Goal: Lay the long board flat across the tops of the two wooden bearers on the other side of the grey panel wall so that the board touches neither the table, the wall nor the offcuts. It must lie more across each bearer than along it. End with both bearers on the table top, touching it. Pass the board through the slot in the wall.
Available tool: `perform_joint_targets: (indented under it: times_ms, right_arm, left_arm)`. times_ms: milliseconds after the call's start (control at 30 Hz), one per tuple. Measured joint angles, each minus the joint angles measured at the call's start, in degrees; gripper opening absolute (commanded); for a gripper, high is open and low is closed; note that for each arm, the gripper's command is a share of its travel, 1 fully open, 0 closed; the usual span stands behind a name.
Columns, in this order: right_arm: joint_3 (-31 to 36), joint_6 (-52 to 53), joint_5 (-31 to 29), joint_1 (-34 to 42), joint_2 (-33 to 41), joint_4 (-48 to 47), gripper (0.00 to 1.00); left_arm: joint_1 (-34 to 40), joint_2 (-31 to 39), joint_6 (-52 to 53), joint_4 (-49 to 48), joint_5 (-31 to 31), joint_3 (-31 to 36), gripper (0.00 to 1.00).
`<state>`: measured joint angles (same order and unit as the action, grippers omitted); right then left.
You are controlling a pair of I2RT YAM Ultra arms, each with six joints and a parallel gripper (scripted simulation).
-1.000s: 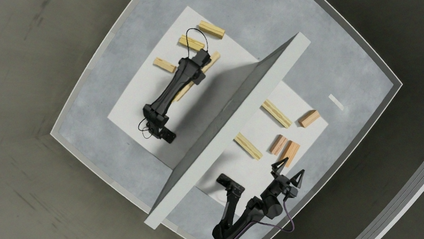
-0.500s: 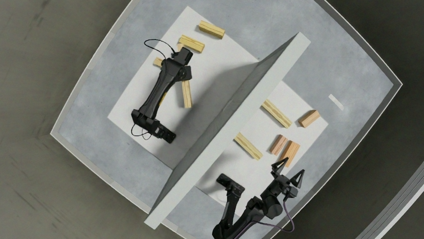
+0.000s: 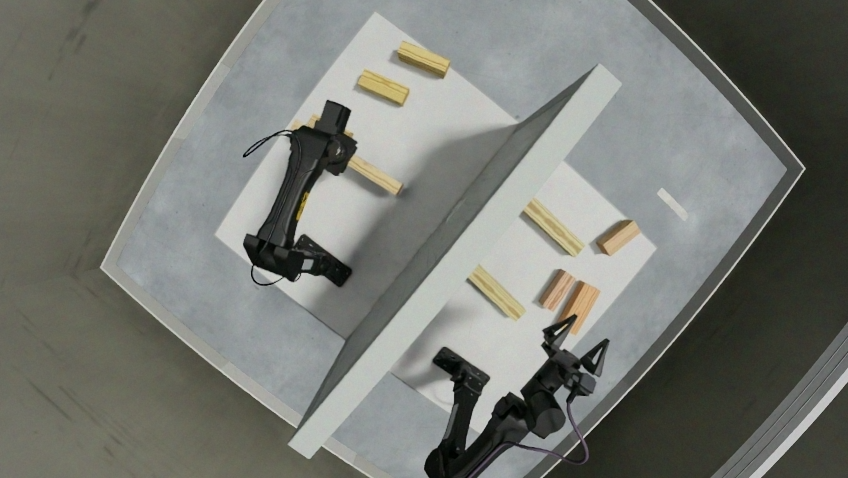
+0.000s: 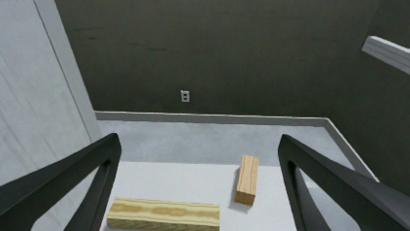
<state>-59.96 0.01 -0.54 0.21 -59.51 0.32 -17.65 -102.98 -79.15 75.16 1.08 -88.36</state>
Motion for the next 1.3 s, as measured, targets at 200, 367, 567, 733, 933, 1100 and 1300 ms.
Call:
perform_joint_targets:
  times_ms: [200, 367, 567, 733, 933, 1100, 1300]
  right_arm:
    - [0.00, 0.00, 0.00, 0.00, 0.00, 0.00, 1.00]
    - [0.00, 0.00, 0.00, 0.00, 0.00, 0.00, 1.00]
    - [0.00, 0.00, 0.00, 0.00, 0.00, 0.00, 1.00]
    - [0.00, 0.00, 0.00, 0.00, 0.00, 0.00, 1.00]
    - [0.00, 0.00, 0.00, 0.00, 0.00, 0.00, 1.00]
    - [0.00, 0.00, 0.00, 0.00, 0.00, 0.00, 1.00]
    - [0.00, 0.00, 0.00, 0.00, 0.00, 0.00, 1.00]
  left_arm:
    - [-0.59, 1.16, -8.92, -9.20, -1.07, 10.58, 0.00]
    - [-0.63, 2.23, -10.58, -11.89, -1.53, 12.50, 0.00]
    - [-0.76, 2.38, -11.13, -12.33, -1.62, 12.46, 0.00]
    - [-0.94, 1.66, -11.32, -11.98, -1.62, 12.37, 0.00]
    - [-0.98, 1.27, -11.32, -11.56, -1.36, 12.28, 0.00]
    - [-0.98, 1.62, -11.32, -12.39, -1.36, 13.25, 0.00]
    - [-0.98, 4.55, -11.32, -17.68, -1.36, 18.60, 0.00]
